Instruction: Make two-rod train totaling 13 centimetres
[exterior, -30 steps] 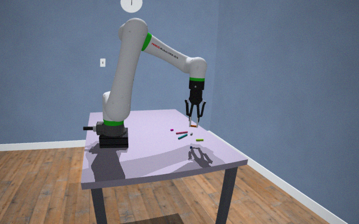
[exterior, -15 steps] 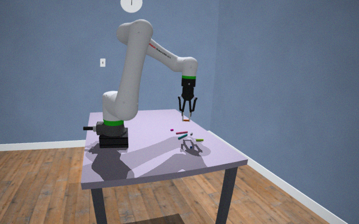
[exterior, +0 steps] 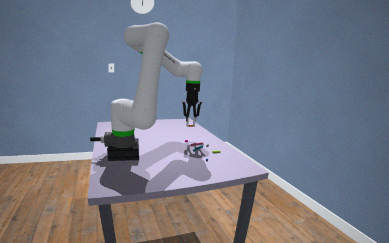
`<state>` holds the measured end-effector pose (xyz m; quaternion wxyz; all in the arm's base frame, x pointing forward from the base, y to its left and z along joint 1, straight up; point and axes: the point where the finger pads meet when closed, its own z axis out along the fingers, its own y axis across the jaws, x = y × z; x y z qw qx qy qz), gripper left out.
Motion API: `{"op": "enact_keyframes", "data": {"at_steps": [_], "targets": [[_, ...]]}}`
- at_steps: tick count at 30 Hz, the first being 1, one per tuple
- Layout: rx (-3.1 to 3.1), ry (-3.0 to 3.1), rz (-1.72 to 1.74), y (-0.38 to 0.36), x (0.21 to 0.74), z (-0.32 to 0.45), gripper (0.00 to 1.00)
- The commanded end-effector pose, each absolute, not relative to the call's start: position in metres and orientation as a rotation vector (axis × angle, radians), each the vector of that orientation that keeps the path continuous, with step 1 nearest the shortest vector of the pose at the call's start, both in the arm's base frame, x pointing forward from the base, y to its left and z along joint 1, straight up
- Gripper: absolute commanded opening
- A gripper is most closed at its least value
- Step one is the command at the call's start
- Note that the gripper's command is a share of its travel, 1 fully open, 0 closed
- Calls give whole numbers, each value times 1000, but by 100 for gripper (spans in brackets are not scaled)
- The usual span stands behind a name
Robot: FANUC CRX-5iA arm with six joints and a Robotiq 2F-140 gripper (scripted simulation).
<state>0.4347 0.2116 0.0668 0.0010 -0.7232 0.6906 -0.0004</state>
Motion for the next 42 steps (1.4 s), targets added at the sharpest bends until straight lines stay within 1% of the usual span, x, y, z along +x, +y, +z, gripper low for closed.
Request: {"op": "enact_keyframes", "data": {"at_steps": [1, 19, 42], "targets": [[-2318, 2117, -4, 232, 425, 67, 23], [-2318, 2117, -4, 232, 425, 62, 23], [-2318, 2117, -4, 232, 426, -14, 23]]}}
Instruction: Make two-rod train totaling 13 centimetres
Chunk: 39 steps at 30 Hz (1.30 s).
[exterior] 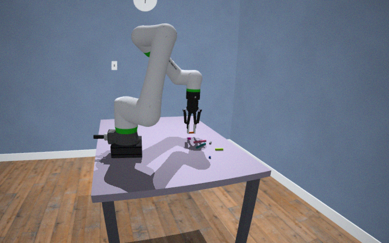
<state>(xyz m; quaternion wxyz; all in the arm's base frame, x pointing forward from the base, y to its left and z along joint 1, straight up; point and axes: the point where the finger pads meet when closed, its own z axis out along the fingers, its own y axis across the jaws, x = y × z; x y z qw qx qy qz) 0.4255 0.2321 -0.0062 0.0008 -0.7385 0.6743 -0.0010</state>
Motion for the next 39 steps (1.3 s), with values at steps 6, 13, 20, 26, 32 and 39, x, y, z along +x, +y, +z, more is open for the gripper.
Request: {"op": "enact_keyframes", "data": {"at_steps": [6, 13, 20, 26, 32, 39], "targets": [[-2318, 2117, -4, 232, 426, -19, 23], [-2318, 2117, -4, 232, 426, -20, 23], [-2318, 2117, -4, 232, 426, -20, 23], [-2318, 2117, -4, 232, 426, -20, 23], [-2318, 2117, -4, 232, 426, -20, 23], [-2318, 2117, -4, 232, 426, -20, 23]]}}
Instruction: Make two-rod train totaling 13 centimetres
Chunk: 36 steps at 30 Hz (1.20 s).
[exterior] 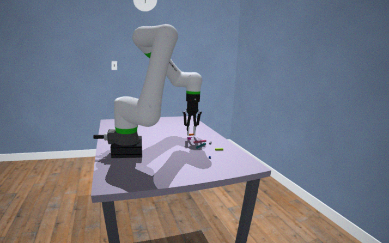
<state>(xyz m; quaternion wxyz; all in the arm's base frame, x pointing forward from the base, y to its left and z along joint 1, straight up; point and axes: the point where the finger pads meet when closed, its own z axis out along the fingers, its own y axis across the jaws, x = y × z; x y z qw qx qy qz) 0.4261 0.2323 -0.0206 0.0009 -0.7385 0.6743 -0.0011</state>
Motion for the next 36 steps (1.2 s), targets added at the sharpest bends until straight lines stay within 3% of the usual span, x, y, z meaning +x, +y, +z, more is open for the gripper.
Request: {"op": "enact_keyframes", "data": {"at_steps": [1, 36], "targets": [[-2318, 2117, -4, 232, 426, -20, 23], [-2318, 2117, -4, 232, 426, -32, 23]]}}
